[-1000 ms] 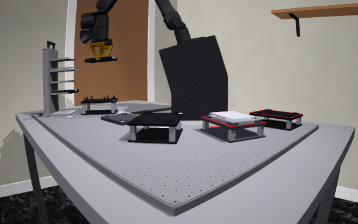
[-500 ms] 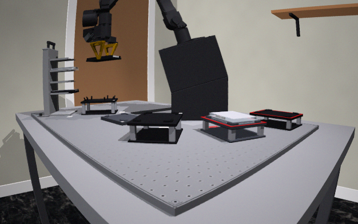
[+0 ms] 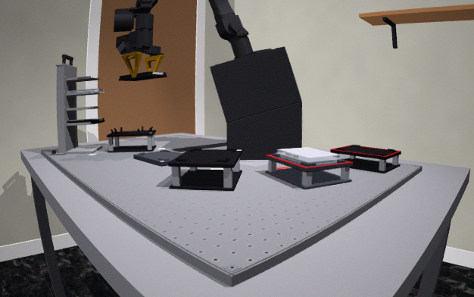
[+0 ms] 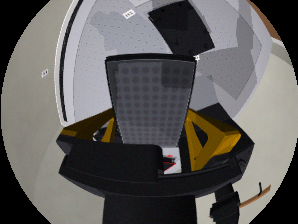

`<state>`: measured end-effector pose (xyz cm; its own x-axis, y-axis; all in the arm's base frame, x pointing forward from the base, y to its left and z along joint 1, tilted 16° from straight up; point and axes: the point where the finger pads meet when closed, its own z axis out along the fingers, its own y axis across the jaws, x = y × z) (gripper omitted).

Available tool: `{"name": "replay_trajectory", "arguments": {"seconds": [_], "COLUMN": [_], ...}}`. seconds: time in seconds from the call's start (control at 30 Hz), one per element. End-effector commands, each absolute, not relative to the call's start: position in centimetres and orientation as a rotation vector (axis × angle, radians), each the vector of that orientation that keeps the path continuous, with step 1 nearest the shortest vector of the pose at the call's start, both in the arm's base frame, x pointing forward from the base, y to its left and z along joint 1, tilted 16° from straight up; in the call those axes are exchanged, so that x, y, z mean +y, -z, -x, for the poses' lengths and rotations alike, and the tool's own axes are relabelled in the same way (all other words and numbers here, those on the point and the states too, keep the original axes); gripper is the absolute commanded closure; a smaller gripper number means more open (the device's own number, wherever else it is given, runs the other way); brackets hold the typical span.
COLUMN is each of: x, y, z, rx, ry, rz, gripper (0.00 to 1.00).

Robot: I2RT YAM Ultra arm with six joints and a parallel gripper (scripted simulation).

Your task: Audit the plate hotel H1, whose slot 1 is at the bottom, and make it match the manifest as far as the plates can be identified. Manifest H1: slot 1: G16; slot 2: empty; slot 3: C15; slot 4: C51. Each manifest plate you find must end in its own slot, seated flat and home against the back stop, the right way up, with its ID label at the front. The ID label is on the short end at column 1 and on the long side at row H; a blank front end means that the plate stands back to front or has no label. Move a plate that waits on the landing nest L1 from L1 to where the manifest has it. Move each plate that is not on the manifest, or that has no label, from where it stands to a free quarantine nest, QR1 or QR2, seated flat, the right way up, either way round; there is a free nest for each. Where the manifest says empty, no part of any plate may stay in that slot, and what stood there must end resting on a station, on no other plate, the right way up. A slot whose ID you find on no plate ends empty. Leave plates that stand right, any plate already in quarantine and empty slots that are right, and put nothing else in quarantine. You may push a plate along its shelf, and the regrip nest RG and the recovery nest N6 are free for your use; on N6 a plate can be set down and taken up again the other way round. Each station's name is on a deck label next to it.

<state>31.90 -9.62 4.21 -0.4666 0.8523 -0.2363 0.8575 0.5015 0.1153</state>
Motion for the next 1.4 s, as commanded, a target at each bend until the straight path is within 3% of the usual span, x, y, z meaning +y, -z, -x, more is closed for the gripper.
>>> {"name": "replay_trajectory", "arguments": {"seconds": [0.0,0.6,1.37], "x": [-9.0,-3.9,0.3], "y": [-4.8,-3.6,-1.2], "z": [-32.2,-31.1,-30.2], "rx": [2.380,2.154,2.155], "ry": [0.012,-0.046,-0.047], "rz": [-1.562,-1.865,-1.866], "gripper": [0.14,0.14,0.14]}}
